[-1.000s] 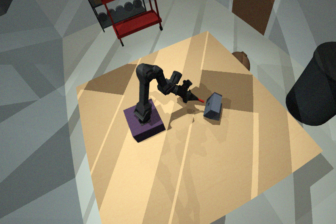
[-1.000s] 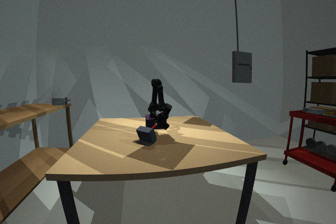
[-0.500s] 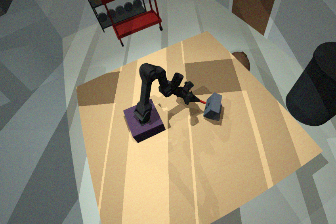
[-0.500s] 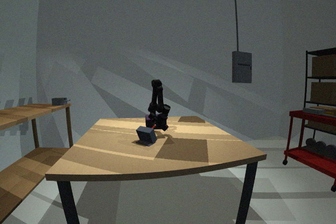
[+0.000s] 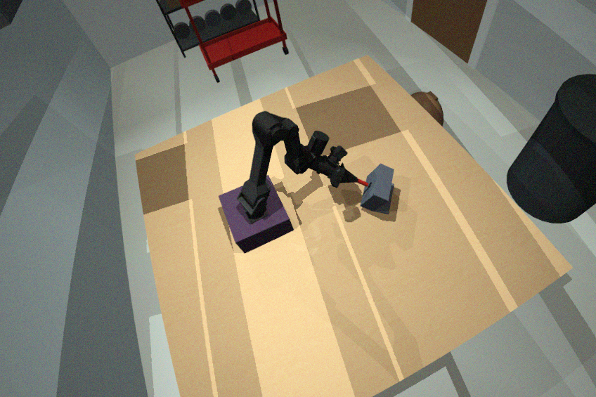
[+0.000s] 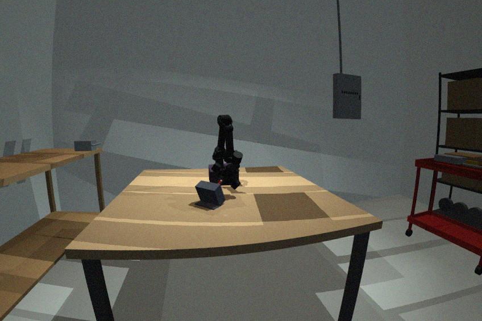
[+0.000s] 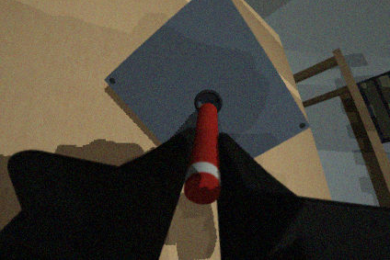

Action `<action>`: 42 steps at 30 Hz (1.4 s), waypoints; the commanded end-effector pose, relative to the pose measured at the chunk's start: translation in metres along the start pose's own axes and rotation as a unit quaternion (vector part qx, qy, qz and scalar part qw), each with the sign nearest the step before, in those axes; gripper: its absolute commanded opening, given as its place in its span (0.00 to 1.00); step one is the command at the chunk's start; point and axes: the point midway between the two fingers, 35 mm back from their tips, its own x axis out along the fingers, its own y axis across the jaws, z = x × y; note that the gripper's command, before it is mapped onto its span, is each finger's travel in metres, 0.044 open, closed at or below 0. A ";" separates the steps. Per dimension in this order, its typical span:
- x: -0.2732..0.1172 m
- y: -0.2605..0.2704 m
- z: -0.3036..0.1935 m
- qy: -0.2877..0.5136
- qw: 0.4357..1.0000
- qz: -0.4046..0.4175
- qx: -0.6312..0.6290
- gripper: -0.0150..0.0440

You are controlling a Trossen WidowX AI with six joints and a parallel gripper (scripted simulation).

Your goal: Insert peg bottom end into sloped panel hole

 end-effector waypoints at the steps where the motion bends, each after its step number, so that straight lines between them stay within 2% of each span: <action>1: -0.001 0.000 -0.001 0.001 1.000 0.000 0.000 0.25; 42: 0.004 0.000 0.006 0.000 1.000 0.000 0.000 0.25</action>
